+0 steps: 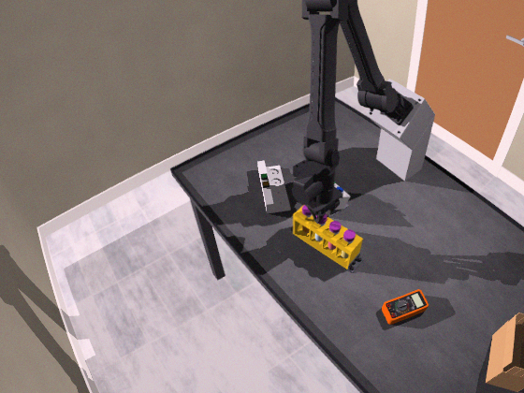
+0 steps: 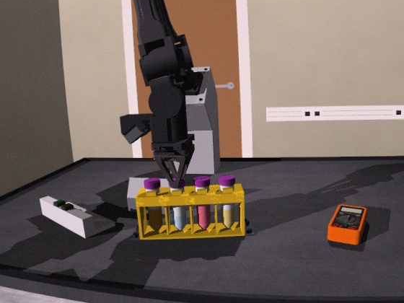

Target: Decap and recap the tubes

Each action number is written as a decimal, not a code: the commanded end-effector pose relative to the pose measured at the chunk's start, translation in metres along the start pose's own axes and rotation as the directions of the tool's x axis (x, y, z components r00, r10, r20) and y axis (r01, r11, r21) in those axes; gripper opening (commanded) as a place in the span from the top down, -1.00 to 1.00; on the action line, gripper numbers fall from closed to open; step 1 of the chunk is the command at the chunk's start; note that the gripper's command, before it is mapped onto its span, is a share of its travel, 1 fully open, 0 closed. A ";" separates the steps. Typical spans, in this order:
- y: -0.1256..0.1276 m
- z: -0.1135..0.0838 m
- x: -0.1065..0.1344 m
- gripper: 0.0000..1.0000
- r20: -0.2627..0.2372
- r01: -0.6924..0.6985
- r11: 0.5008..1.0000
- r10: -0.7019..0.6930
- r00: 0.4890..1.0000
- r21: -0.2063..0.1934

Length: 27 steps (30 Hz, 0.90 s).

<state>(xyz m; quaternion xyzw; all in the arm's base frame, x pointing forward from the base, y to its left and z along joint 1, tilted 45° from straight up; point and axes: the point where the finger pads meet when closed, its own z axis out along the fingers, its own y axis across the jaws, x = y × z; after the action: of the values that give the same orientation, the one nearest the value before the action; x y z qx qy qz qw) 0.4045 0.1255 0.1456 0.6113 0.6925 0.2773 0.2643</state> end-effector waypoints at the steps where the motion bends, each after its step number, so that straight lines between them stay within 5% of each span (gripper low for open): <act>1: 0.010 -0.003 0.000 1.00 -0.003 -0.002 1.000 0.002 1.000 -0.020; 6: 0.010 -0.003 0.000 1.00 -0.003 -0.002 1.000 0.002 1.000 -0.020; 14: 0.018 -0.005 -0.003 1.00 0.011 0.293 0.955 -0.293 0.956 -0.039; 20: 0.019 -0.006 -0.003 1.00 0.022 0.562 0.826 -0.562 0.827 -0.035; 27: 0.019 -0.007 -0.002 1.00 0.032 0.808 0.589 -0.807 0.589 -0.027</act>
<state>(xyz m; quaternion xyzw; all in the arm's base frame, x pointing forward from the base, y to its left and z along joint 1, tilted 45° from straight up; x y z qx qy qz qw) 0.4044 0.1254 0.1457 0.3322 0.8618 0.1673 0.3449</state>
